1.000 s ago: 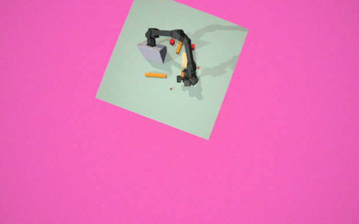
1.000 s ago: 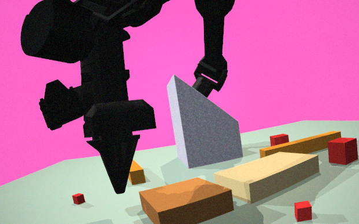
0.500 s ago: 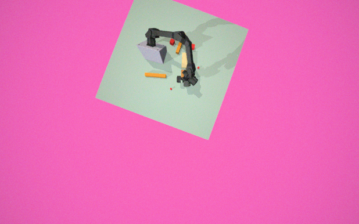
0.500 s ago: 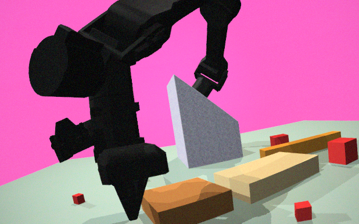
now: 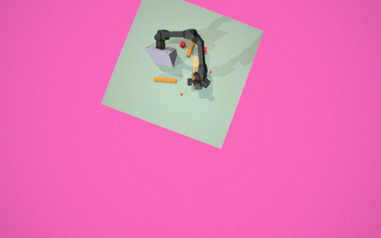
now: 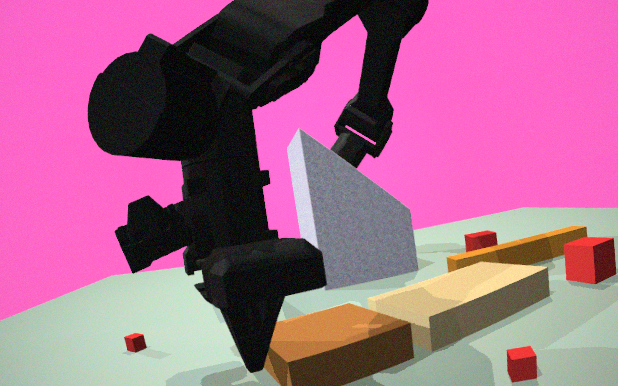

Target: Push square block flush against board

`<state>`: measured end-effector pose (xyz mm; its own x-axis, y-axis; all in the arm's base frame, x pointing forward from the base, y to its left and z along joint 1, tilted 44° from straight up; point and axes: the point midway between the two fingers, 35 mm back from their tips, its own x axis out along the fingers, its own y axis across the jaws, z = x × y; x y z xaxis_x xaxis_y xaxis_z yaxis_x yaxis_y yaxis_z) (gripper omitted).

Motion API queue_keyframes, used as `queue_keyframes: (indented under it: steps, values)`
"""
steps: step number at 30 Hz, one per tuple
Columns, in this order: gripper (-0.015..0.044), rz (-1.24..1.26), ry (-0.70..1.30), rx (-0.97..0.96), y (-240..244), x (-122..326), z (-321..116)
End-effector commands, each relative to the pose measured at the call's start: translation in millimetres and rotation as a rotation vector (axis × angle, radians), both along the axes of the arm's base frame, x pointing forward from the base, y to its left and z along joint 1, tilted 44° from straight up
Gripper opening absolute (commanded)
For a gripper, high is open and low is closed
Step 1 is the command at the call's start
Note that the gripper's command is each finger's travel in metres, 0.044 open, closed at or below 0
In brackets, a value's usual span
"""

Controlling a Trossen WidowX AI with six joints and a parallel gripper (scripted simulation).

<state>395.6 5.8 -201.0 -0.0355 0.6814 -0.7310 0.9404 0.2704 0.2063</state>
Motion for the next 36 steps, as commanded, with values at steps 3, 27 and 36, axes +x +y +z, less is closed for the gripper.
queue_keyframes:
  steps: [3,27,36]
  values:
    - [0.0,0.005,0.015,0.008,10,-6,3]
    - [0.0,0.005,0.013,0.006,-15,10,-21]
    - [0.0,0.005,0.012,0.005,-25,15,-30]
